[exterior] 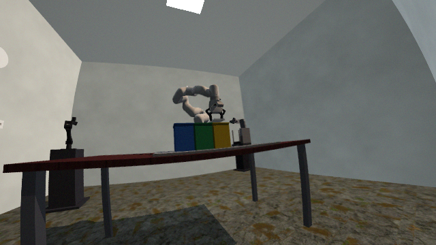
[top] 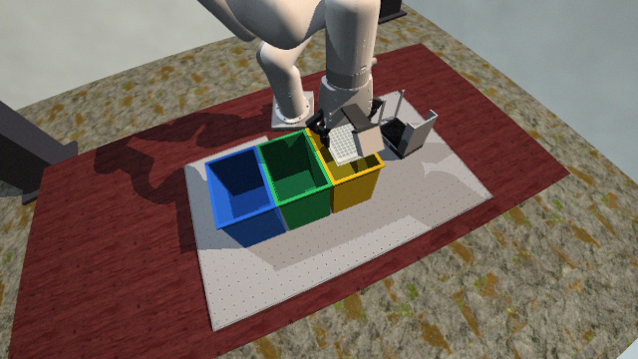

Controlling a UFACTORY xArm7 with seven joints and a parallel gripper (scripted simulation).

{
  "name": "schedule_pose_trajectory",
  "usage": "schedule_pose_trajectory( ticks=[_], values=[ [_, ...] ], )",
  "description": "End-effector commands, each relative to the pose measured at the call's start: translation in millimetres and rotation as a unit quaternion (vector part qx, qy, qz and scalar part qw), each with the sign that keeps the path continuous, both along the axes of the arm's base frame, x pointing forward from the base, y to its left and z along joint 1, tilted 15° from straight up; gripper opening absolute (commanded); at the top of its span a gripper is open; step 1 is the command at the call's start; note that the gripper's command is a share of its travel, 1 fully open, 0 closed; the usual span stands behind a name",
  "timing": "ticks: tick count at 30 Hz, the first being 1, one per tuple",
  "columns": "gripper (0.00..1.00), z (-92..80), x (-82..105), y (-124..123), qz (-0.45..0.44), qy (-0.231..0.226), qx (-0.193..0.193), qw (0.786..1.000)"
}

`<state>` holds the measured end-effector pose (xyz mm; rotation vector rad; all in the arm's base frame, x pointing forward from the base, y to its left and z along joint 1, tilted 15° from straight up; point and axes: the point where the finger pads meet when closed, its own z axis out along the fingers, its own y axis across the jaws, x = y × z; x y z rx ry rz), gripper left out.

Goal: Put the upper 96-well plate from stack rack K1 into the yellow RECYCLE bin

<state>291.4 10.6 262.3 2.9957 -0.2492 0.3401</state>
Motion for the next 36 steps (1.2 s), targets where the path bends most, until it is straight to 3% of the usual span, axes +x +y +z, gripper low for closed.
schedule_pose_trajectory(
  ticks=[1,36],
  values=[
    [0.0,0.9,0.8,0.2,0.0,-0.002,0.0,1.0],
    [0.0,-4.1,1.9,-0.5,0.0,-0.002,0.0,1.0]
  ],
)
